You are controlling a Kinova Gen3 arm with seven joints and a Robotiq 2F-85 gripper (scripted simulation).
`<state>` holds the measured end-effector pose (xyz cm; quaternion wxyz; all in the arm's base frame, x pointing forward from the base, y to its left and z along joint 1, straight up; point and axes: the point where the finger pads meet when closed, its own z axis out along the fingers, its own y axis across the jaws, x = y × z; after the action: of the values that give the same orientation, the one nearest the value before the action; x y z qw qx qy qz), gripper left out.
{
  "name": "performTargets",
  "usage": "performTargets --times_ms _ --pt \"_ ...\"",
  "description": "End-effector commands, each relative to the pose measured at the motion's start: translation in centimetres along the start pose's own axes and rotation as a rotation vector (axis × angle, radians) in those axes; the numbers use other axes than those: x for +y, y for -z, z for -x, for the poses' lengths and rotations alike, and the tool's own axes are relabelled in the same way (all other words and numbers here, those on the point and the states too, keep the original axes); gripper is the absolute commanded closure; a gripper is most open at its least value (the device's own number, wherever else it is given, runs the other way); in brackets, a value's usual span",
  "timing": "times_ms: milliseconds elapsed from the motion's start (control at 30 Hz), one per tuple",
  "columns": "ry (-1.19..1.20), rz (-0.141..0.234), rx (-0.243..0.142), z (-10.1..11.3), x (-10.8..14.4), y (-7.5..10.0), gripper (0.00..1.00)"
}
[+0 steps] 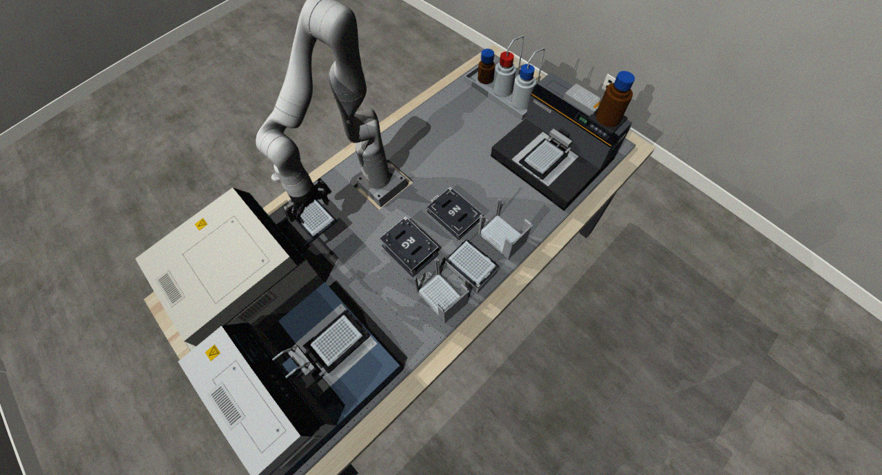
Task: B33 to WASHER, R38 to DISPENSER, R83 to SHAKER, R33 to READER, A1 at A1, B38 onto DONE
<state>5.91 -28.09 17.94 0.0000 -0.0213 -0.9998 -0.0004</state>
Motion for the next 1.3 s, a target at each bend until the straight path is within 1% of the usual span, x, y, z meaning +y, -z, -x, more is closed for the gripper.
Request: performTargets --times_ms 0,33,300,367,667,1167,1267 --pt "0.000 -0.001 -0.001 0.0 0.0 0.0 0.00" --pt "0.000 -0.001 -0.001 0.0 0.0 0.0 0.00" --pt "0.000 -0.001 -0.001 -2.7 0.0 0.0 0.00" --pt "0.000 -0.001 -0.001 -2.7 0.0 0.0 0.00" --pt "0.000 -0.001 0.000 -5.6 0.0 0.0 0.00" --pt "0.000 -0.001 0.000 -5.6 0.0 0.0 0.00" --pt "0.000 -0.001 0.000 -5.6 0.0 -0.4 0.00"
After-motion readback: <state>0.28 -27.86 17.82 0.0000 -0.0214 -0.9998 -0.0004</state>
